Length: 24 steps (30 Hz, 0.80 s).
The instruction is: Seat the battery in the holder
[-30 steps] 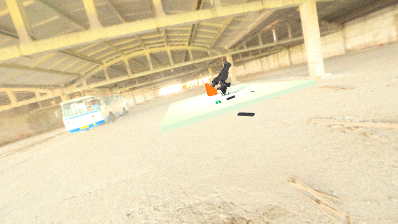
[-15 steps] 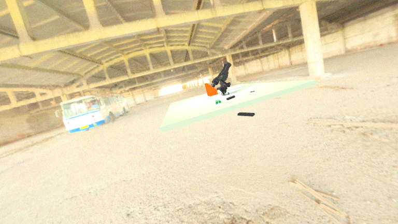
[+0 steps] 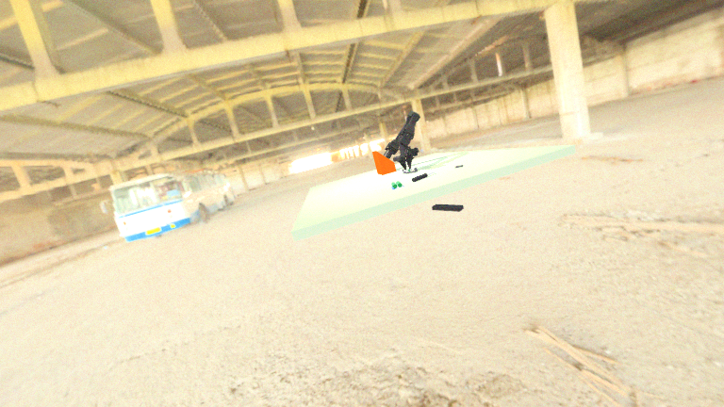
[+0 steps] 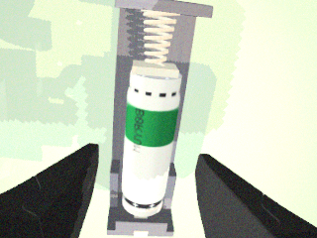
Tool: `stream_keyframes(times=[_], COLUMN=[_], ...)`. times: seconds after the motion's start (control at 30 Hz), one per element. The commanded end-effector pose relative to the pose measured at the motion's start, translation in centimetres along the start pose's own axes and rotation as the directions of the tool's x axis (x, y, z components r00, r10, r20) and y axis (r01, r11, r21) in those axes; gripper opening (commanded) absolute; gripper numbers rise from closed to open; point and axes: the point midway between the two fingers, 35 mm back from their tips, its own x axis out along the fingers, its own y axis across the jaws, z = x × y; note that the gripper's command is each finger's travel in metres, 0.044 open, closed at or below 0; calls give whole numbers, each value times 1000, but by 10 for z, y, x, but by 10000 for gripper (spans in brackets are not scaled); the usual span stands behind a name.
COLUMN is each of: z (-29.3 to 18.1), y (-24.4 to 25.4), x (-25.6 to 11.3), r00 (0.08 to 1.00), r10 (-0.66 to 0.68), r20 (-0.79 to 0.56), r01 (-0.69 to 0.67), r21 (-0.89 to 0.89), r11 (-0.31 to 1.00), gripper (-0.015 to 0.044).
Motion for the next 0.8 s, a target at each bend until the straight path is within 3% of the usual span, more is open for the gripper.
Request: stream_keyframes(times=[0.0, 0.23, 0.77], z=[2, -1, -2], y=[-4, -6, -7], x=[-20, -73, -73], r00=[1000, 1000, 1000], r10=[-10, -12, -12], r20=[4, 6, 6], r01=[10, 12, 12], r21=[-5, -13, -13], r11=[1000, 1000, 1000], gripper=[269, 440, 440])
